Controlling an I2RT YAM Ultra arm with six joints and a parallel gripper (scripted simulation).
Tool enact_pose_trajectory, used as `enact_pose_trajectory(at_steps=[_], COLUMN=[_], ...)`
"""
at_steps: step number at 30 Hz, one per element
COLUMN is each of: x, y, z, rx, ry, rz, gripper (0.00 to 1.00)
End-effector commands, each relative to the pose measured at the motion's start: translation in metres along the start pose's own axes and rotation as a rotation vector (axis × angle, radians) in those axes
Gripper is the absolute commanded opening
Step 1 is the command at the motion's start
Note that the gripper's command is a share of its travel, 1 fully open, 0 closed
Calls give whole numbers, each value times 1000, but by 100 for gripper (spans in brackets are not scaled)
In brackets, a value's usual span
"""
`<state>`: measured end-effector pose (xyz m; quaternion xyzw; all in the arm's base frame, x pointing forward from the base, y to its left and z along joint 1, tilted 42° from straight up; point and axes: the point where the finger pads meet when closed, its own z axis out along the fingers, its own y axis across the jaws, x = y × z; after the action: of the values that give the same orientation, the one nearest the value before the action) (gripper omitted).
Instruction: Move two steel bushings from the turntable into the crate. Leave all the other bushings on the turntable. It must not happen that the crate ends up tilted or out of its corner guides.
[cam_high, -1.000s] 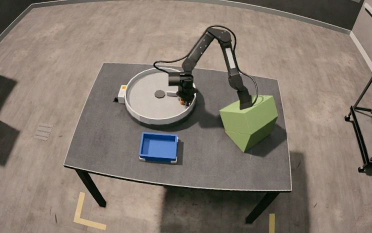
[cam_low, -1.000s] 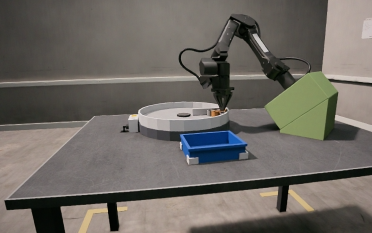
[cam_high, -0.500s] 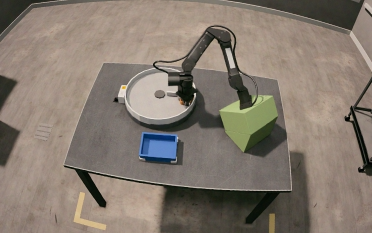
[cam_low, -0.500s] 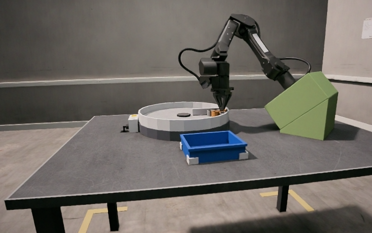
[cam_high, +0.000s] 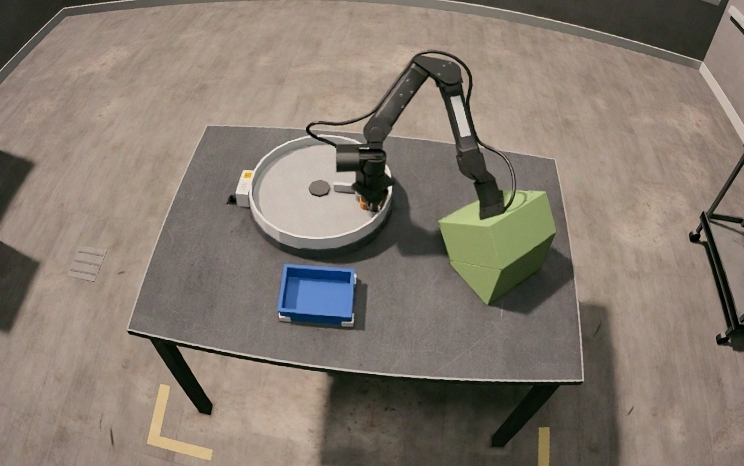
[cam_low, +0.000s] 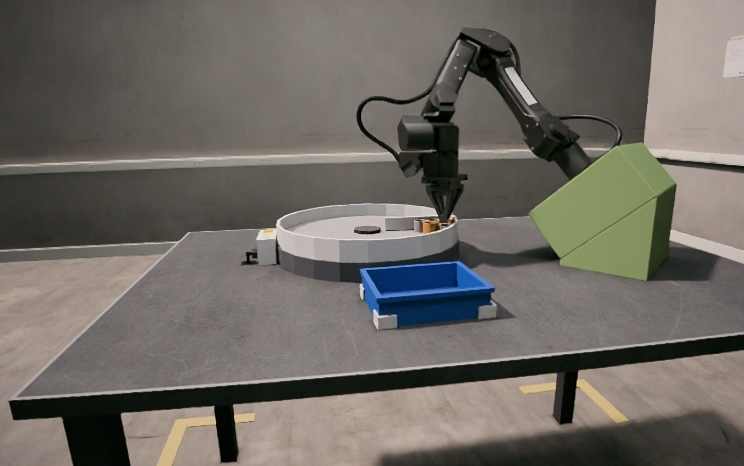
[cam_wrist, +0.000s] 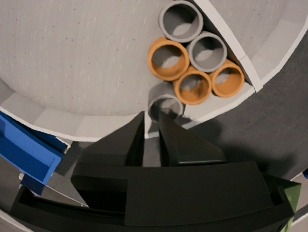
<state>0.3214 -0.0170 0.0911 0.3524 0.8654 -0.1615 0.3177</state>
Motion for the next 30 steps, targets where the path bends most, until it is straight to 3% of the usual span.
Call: enact_pose_trajectory(at_steps=[1, 30], x=[0, 3], y=[5, 1], z=[-5, -6], rx=[-14, -5], ry=[-7, -5], rz=[-5, -10], gripper=[13, 13])
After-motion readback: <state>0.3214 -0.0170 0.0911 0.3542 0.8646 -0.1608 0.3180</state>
